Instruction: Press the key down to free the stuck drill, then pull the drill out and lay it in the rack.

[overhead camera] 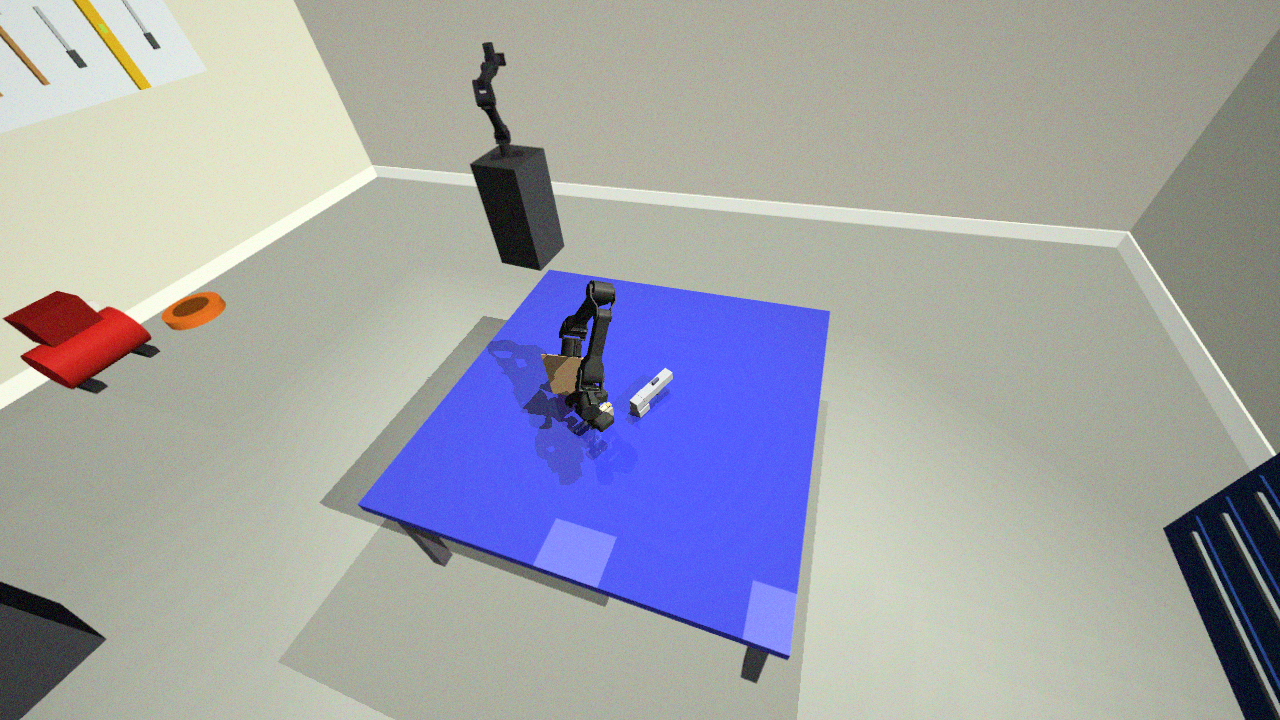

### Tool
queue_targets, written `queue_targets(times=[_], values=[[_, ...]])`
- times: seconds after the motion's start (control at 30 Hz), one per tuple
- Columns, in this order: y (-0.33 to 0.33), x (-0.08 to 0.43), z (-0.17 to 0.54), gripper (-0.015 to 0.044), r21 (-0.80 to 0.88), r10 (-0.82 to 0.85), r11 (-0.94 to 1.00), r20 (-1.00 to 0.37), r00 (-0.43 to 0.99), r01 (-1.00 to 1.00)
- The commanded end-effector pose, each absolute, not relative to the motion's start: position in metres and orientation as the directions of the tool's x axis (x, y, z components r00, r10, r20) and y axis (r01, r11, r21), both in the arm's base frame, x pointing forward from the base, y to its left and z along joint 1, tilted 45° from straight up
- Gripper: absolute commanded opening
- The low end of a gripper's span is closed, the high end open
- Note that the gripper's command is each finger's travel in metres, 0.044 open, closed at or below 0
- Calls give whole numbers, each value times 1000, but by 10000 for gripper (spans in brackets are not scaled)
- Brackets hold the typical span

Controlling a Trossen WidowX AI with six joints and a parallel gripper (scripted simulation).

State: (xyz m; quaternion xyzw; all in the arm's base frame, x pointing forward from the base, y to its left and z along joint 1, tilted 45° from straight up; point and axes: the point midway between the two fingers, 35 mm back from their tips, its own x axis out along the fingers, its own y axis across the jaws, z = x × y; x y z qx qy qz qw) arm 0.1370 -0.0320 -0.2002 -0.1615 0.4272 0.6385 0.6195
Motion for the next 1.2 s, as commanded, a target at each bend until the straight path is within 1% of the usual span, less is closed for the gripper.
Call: queue_targets(times=[0.0,0.3,0.9,1.0,1.17], values=[[-32,136,-200,210,347,652,132,-736,-183,-929],[-32,136,-200,440,347,652,132,-736,-183,-929],[-86,150,-144,440,342,666,129,-725,-174,-931],[-80,150,-147,440,343,667,136,-725,-170,-929],[-79,176,-142,440,314,596,127,-782,-181,-941]])
